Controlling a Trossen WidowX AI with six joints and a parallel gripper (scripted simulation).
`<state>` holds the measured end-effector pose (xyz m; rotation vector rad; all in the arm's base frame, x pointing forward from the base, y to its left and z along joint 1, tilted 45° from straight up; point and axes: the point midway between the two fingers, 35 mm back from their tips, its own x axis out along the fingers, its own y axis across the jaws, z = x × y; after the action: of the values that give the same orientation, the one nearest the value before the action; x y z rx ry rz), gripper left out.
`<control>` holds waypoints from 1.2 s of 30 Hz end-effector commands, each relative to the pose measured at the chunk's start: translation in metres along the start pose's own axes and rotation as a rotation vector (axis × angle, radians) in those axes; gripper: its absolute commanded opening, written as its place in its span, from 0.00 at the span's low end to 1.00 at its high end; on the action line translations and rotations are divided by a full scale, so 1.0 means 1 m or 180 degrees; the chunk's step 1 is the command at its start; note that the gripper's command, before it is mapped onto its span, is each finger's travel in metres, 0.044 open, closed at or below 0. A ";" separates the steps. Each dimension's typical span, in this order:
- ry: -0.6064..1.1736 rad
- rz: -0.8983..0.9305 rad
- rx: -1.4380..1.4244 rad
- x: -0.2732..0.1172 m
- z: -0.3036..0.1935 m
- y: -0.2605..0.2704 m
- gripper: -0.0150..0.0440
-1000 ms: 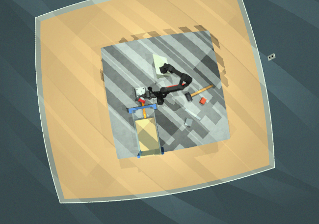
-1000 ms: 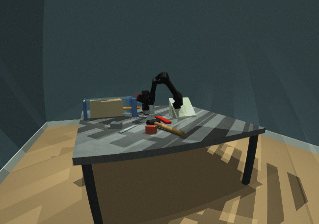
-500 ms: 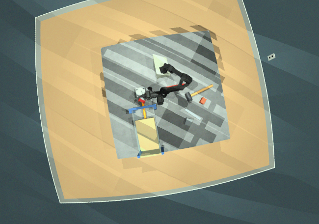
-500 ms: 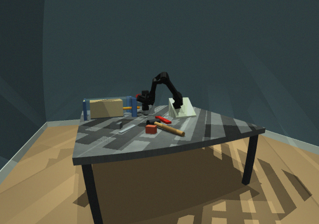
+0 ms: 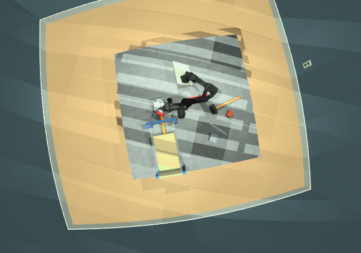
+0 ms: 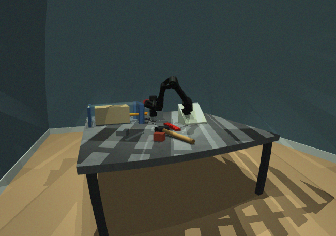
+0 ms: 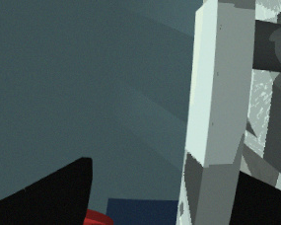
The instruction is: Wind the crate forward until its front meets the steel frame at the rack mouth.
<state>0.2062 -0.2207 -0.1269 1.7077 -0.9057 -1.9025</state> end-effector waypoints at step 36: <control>0.0000 -0.0001 0.0000 0.000 0.000 -0.004 0.66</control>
<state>0.2065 -0.2184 -0.1285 1.7048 -0.9009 -1.9022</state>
